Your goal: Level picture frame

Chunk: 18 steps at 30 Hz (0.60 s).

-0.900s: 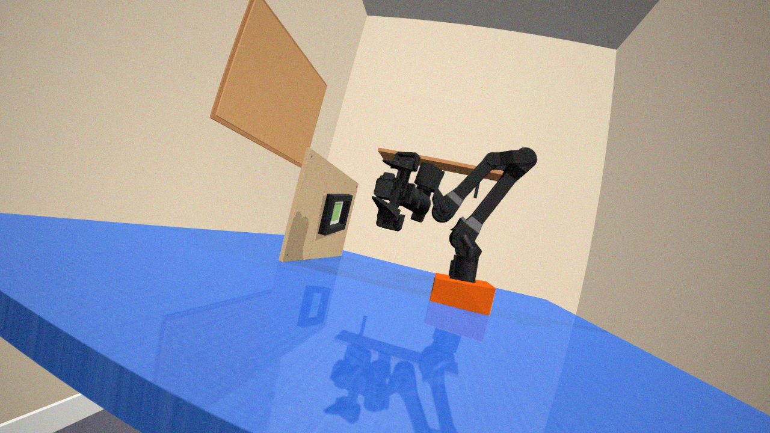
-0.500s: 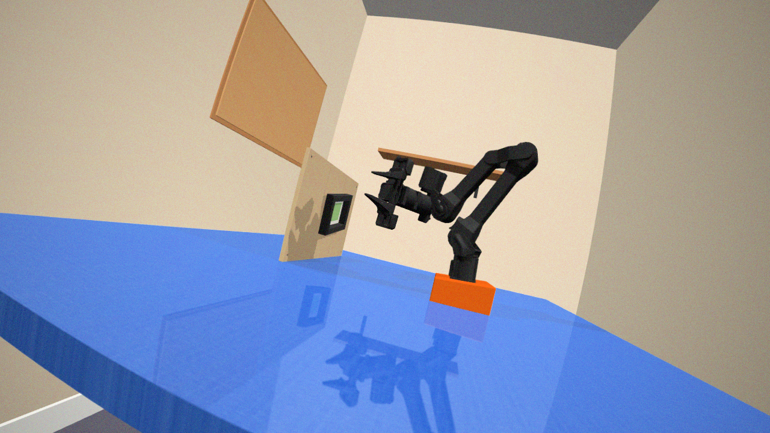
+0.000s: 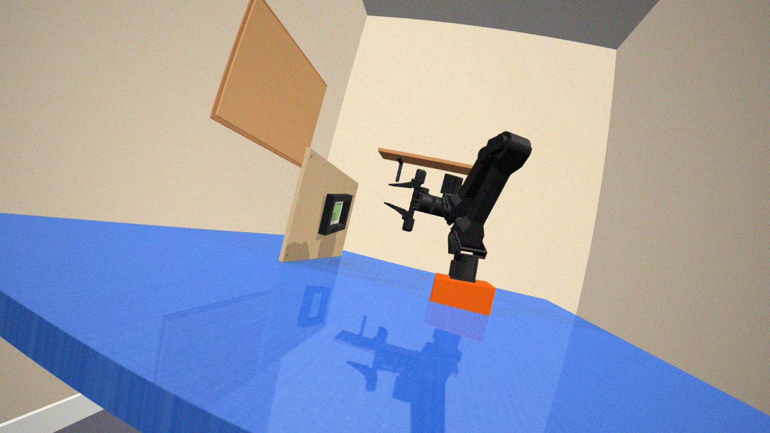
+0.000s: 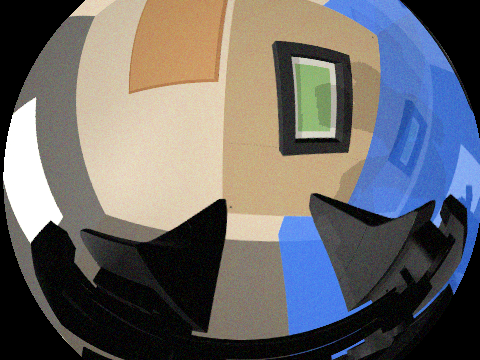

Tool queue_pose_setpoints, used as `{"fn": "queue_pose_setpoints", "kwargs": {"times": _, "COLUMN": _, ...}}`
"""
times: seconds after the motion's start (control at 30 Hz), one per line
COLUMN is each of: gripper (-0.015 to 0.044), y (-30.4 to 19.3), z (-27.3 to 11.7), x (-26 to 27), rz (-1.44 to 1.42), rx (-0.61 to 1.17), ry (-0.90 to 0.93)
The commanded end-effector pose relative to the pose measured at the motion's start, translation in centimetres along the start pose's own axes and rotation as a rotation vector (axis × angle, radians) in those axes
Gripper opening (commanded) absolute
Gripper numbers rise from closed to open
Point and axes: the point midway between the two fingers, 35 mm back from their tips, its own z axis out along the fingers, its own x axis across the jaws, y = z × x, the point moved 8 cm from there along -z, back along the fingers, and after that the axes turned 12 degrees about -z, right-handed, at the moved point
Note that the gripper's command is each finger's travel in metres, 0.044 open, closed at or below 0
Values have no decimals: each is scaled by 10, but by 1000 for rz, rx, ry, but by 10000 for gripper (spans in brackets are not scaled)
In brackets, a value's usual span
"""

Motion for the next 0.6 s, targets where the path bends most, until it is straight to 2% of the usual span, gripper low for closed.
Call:
{"fn": "queue_pose_setpoints", "kwargs": {"times": 0.0, "gripper": 260, "y": 16, "z": -25, "x": -2, "rz": -30, "rx": -127, "ry": -57}}
{"fn": "queue_pose_setpoints", "kwargs": {"times": 0.1, "gripper": 260, "y": 22, "z": -36, "x": -2, "rz": -40, "rx": -182, "ry": -82}}
{"fn": "queue_pose_setpoints", "kwargs": {"times": 0.57, "gripper": 260, "y": 22, "z": -36, "x": -2, "rz": -40, "rx": -182, "ry": -82}}
